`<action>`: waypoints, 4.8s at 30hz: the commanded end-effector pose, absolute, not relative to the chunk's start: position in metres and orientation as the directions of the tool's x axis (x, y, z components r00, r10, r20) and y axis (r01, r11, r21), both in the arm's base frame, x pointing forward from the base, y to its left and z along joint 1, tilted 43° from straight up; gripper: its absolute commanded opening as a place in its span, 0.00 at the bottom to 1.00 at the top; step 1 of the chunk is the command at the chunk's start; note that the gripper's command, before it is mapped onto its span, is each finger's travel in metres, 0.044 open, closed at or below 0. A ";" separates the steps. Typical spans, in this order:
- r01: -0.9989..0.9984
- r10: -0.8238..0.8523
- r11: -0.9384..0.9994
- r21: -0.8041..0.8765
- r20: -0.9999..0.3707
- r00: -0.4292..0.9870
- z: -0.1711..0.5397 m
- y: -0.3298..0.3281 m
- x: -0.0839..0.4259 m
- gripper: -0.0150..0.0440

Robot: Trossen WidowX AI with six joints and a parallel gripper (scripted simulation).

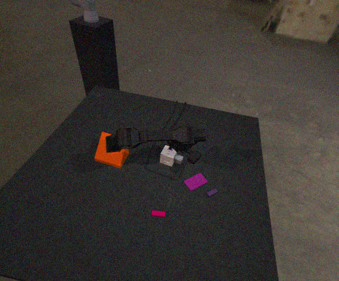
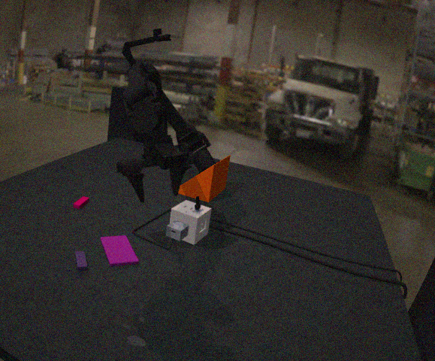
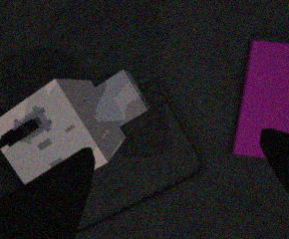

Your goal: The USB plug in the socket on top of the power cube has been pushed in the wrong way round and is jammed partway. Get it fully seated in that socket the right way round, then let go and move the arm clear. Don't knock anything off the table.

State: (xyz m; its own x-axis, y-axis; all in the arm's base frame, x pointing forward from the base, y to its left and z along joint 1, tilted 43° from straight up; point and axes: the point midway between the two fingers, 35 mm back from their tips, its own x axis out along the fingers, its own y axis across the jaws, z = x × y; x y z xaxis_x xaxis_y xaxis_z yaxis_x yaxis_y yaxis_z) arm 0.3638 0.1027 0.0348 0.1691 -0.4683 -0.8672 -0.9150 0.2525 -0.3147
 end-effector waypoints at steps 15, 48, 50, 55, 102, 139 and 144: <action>-0.994 -0.668 -0.101 -0.040 -0.738 0.098 0.000 0.153 0.270 1.00; -0.994 -0.668 -0.101 -0.041 -0.737 0.098 -0.022 0.133 0.273 1.00; -0.994 -0.668 -0.101 -0.041 -0.737 0.098 -0.022 0.133 0.273 1.00; -0.994 -0.664 -0.094 -0.048 -0.741 0.099 -0.021 0.134 0.274 0.96; -0.994 -0.664 -0.094 -0.047 -0.741 0.098 -0.015 0.140 0.273 0.25; -0.994 -0.664 -0.094 -0.046 -0.742 0.097 0.001 0.154 0.271 0.25; -0.995 -0.668 -0.076 -0.061 -0.738 0.096 0.000 0.153 0.270 0.25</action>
